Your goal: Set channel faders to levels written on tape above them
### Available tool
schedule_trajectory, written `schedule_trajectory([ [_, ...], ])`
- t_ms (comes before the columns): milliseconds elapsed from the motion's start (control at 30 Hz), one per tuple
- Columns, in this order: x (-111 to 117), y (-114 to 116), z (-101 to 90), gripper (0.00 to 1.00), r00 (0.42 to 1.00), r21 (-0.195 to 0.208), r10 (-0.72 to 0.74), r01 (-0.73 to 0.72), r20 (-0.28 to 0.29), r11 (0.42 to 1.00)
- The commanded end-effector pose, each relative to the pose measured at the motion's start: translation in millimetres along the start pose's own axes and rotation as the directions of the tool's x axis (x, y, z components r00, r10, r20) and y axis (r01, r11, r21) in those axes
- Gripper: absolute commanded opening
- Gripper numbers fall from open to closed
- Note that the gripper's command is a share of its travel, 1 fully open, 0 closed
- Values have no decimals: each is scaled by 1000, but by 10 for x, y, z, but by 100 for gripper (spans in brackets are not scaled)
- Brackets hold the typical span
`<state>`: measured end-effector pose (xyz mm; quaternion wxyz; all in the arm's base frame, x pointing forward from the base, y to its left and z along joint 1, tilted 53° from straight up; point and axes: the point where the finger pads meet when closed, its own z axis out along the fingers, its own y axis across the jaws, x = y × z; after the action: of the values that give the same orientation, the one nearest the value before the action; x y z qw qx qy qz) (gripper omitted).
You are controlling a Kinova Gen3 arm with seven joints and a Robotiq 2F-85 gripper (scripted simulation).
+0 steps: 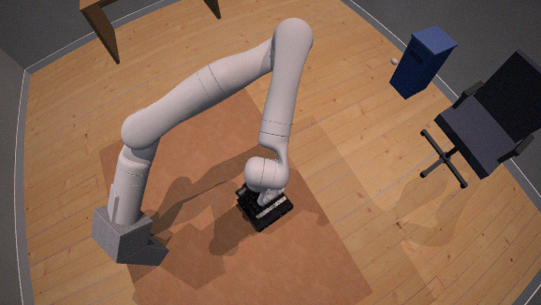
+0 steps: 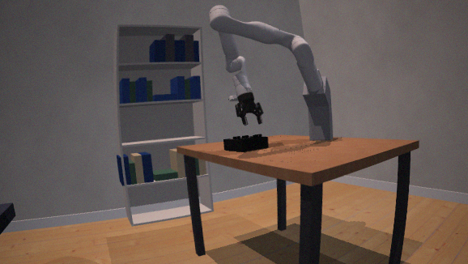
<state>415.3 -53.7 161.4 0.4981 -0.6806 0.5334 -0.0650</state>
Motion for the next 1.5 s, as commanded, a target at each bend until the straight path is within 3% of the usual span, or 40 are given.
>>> schedule_trajectory([
  [0, 2, -2, -5, 100, 1000, 1, 0, 0, -1, 1000],
  [800, 22, -3, -37, 100, 998, 0, -59, 59, -14, 998],
  [1100, 78, -5, -133, 100, 973, -10, -226, 226, -50, 974],
  [1367, 132, -5, -233, 100, 917, -33, -390, 388, -82, 921],
  [1467, 163, -4, -291, 100, 872, -51, -479, 476, -98, 878],
])
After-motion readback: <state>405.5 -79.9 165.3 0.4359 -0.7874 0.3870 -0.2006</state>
